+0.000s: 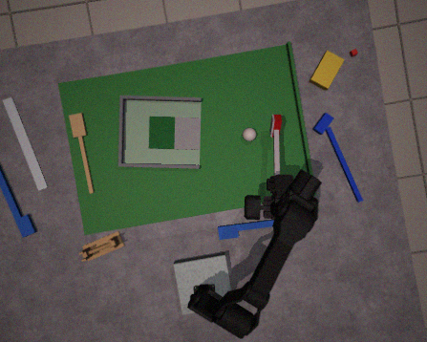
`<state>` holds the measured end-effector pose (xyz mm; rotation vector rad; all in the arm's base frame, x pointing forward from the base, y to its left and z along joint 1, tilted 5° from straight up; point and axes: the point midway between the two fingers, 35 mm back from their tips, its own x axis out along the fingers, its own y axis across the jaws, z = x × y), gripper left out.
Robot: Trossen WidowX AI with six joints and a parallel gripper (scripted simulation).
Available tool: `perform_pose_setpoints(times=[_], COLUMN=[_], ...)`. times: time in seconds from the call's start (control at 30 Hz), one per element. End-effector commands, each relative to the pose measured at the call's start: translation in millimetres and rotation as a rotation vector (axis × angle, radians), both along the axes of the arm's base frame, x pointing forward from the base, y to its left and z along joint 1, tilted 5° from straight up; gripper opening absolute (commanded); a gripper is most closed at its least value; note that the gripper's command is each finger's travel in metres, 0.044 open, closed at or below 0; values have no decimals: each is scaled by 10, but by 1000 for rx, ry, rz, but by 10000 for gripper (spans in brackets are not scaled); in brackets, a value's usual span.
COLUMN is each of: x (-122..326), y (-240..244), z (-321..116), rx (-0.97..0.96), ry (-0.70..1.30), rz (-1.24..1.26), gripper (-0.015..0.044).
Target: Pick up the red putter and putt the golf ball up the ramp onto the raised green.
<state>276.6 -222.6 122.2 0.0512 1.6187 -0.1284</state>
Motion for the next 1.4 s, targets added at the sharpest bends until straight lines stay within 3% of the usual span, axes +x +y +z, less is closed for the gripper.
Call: perform_pose_setpoints(times=[0.0, 0.87, 1.37], x=[-21, -47, -48], y=[-1, -12, -68], z=[-165, -546, -525], rx=[2, 2, 2], ry=[5, 5, 5], rz=[-5, -5, -8], gripper=[0, 0, 0])
